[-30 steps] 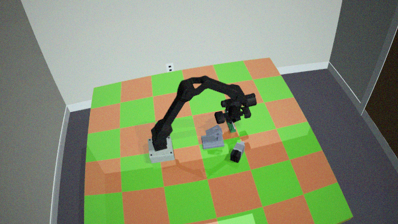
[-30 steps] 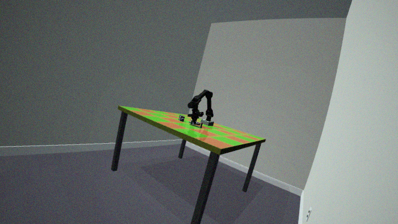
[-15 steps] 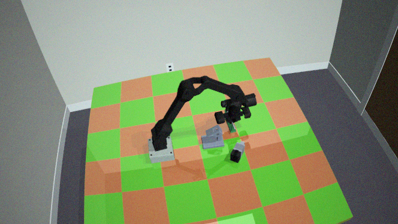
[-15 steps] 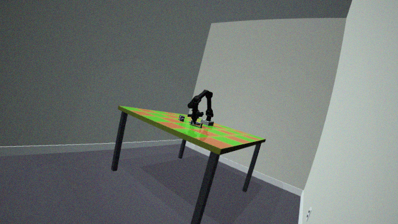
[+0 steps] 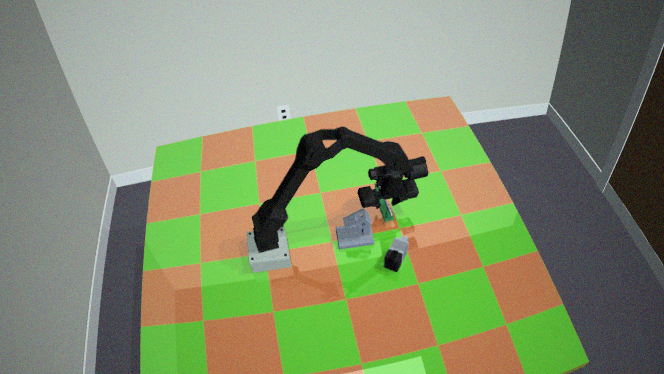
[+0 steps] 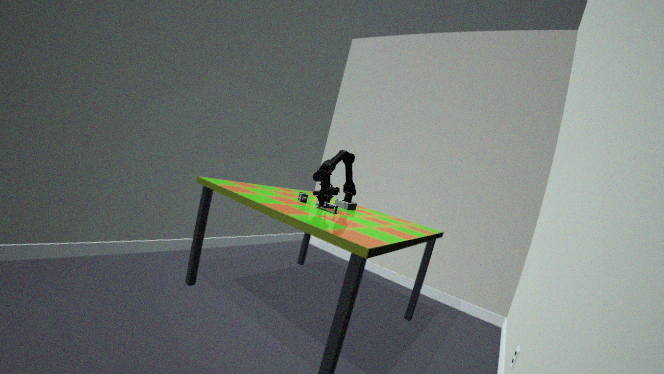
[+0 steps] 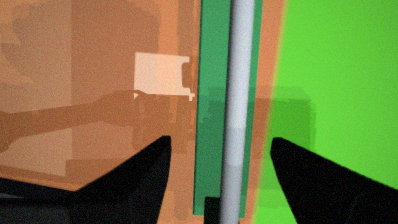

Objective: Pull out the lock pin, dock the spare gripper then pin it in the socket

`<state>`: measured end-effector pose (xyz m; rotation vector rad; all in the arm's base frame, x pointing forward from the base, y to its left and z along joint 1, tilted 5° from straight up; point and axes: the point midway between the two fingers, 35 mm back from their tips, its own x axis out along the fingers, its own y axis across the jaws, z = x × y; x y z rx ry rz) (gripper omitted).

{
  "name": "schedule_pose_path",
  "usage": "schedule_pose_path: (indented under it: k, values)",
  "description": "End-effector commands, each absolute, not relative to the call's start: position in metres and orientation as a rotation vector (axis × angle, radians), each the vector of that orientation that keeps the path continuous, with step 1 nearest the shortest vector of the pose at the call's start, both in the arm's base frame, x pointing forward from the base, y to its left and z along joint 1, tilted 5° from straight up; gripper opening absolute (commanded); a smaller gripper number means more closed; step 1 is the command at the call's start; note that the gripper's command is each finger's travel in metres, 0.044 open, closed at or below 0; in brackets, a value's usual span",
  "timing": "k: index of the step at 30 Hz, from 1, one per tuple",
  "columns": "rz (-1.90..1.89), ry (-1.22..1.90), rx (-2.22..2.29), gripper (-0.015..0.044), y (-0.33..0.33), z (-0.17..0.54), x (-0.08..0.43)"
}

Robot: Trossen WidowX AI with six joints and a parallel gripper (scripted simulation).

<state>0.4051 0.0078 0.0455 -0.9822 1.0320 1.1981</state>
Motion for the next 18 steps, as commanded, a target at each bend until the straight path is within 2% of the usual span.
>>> schedule_pose_path:
  k: [1, 5, 18]
  values:
    - [1.198, 1.031, -0.983, 0.0341, 0.008, 0.048, 0.405]
    - [1.204, 1.039, -0.977, 0.044, 0.008, 0.058, 0.402]
    - [1.236, 1.079, -0.945, 0.044, 0.008, 0.076, 0.39]
